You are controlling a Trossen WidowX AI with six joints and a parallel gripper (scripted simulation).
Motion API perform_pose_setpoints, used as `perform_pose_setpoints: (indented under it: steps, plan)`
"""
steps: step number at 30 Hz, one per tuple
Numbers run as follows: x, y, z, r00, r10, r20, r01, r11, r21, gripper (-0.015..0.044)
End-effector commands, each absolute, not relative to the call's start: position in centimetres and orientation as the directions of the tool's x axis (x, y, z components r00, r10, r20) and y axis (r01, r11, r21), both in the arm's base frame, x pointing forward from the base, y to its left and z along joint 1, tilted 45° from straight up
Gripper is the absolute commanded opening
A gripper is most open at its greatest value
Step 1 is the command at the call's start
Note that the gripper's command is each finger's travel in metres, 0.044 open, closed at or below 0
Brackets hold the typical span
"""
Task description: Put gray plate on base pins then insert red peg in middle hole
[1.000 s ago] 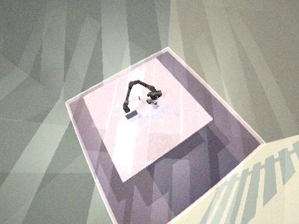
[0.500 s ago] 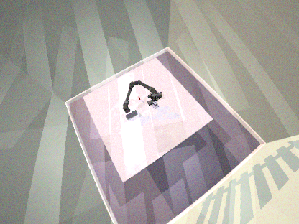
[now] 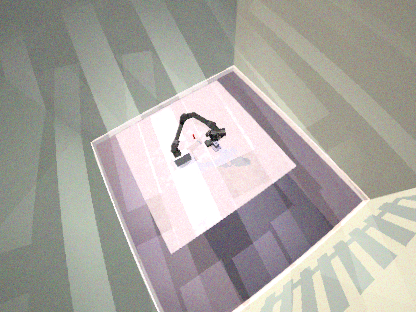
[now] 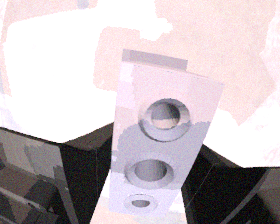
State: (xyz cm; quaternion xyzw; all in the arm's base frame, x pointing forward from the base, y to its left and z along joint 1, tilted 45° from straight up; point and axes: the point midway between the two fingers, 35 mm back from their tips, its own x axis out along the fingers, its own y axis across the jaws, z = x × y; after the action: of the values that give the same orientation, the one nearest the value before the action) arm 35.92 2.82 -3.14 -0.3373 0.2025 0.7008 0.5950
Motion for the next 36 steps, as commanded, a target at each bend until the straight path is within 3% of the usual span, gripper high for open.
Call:
perform_pose_setpoints:
  steps: [1, 36]
  plan:
    - [35.9, 2.8, -3.2, -0.066, 0.694, -0.717, -0.969, -0.215, -0.119, 0.0]
    - [35.7, 5.2, -5.9, -0.063, 0.693, -0.718, -0.968, -0.218, -0.125, 0.0]
